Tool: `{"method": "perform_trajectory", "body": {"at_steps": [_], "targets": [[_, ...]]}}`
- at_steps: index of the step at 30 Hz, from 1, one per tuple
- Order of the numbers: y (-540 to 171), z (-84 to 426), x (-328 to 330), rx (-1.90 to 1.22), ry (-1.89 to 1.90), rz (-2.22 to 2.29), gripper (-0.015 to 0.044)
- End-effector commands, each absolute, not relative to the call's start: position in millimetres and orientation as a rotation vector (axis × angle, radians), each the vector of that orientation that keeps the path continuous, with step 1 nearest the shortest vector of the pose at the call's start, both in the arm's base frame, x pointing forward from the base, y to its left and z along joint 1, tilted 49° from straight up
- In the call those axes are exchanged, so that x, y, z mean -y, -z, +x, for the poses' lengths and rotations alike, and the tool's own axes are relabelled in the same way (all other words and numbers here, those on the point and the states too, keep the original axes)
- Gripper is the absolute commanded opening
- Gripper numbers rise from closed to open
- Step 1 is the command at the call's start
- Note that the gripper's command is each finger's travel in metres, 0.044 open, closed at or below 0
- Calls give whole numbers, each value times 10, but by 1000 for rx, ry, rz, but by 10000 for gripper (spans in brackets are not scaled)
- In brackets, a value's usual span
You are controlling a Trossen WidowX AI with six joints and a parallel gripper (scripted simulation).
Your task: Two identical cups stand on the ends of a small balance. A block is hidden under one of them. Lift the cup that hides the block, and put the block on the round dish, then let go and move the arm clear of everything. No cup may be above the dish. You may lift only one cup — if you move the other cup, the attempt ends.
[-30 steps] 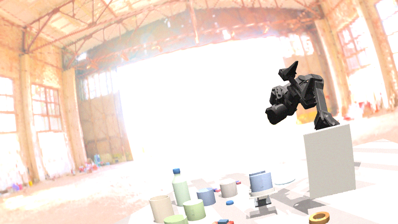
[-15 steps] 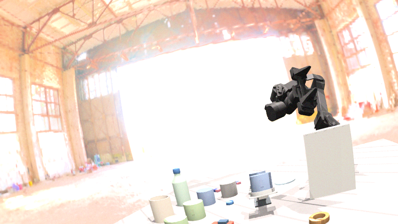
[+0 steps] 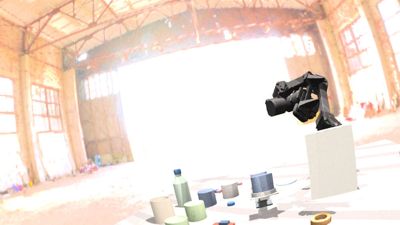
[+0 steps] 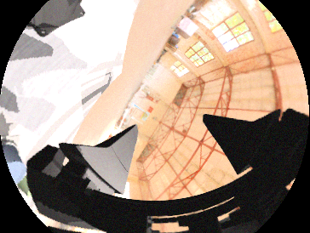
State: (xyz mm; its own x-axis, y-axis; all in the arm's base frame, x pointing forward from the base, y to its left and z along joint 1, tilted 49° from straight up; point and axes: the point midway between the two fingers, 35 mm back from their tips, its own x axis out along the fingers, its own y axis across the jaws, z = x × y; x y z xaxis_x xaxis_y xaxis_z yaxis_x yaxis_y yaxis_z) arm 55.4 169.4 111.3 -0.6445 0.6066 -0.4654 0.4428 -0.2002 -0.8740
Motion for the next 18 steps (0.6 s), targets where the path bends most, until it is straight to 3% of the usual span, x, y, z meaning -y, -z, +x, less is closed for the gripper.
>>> {"method": "perform_trajectory", "body": {"at_steps": [1, 18], "targets": [[-1059, 557, -1658, 2033, -1966, -1315, 440], [-779, 614, -1432, 2690, -1898, -1448, 440]]}}
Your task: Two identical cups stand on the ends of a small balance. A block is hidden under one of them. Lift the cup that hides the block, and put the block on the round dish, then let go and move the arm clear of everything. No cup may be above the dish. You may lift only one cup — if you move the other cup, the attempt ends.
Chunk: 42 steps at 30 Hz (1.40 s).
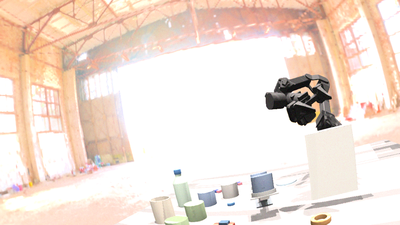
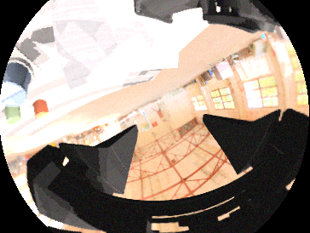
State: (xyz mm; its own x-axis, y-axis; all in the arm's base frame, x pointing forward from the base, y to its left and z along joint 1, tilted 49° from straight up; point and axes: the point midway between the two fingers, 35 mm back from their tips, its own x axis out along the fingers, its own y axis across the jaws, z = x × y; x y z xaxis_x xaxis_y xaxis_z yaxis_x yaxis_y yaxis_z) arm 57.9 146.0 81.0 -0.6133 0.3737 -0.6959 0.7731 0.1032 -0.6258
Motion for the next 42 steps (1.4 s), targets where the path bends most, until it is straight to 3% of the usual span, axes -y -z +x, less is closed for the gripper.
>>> {"method": "perform_trajectory", "body": {"at_steps": [1, 42], "targets": [[-764, 622, -1418, -2003, 1386, 1063, 440], [-416, 1169, -894, -1594, 461, 205, 440]]}}
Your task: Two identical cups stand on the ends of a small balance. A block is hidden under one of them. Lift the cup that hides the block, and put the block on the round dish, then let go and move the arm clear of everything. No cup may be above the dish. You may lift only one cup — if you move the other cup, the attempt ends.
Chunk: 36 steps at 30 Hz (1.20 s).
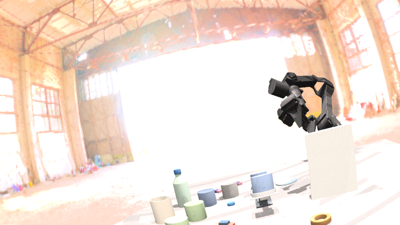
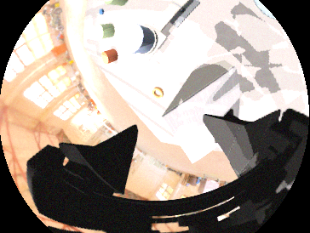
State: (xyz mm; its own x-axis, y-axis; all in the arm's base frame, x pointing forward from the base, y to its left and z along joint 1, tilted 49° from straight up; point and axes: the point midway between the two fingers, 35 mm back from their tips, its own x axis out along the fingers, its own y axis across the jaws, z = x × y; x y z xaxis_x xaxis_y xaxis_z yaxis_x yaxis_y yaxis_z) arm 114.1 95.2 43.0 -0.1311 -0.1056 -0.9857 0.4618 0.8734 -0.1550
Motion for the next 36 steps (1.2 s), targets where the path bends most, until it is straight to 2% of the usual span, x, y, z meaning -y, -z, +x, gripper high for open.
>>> {"method": "perform_trajectory", "body": {"at_steps": [1, 36], "targets": [[-416, 1187, -876, -1577, 446, 176, 440], [-899, 1828, -517, -903, 165, -830, 440]]}}
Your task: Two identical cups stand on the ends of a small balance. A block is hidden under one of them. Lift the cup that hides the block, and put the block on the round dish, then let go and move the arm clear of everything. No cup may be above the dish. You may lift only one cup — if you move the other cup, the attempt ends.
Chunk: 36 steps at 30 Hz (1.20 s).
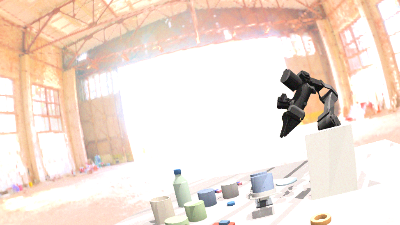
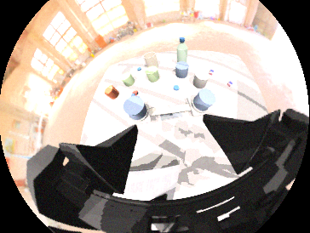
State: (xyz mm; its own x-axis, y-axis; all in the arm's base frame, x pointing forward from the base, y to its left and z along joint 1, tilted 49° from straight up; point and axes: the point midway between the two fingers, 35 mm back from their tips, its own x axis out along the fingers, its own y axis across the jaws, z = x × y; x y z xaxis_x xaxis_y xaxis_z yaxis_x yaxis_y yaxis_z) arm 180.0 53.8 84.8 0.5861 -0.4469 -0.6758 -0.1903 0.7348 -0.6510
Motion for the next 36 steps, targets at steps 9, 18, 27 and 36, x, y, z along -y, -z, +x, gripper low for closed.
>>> {"method": "perform_trajectory", "body": {"at_steps": [9, 18, 27, 36], "targets": [[-969, 1910, -496, -889, 213, -812, 440], [-1074, 2159, -395, -929, 404, -603, 440], [-1135, 2431, -221, -946, 627, -377, 440], [-1133, 2666, 16, -944, 827, -175, 440]]}}
